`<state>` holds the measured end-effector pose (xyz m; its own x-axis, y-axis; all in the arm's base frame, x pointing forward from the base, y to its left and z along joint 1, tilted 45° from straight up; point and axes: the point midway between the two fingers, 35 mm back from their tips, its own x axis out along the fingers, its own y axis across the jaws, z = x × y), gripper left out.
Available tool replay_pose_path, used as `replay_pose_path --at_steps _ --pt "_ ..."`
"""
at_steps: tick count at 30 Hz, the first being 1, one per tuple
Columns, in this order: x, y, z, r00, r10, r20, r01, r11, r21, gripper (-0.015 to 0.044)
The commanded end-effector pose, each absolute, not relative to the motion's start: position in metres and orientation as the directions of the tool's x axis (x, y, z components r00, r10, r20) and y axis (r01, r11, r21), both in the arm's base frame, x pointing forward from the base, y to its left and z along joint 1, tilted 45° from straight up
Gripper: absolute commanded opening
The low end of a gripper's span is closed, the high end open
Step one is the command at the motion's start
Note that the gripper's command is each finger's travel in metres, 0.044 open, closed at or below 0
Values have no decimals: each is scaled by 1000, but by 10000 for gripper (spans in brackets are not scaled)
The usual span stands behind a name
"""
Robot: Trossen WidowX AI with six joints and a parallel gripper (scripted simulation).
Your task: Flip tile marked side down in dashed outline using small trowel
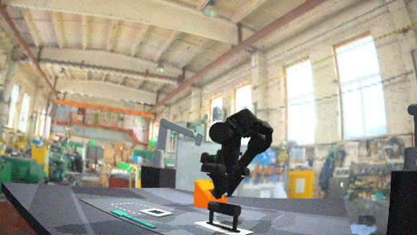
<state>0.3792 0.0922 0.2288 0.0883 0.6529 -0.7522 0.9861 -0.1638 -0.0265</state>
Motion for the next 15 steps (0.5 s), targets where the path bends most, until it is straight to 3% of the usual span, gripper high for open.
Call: replay_pose_path --at_steps 1,15 --pt "376 94 228 114 626 -772 994 -72 88 300" --pt "366 101 222 188 557 -809 888 255 382 300"
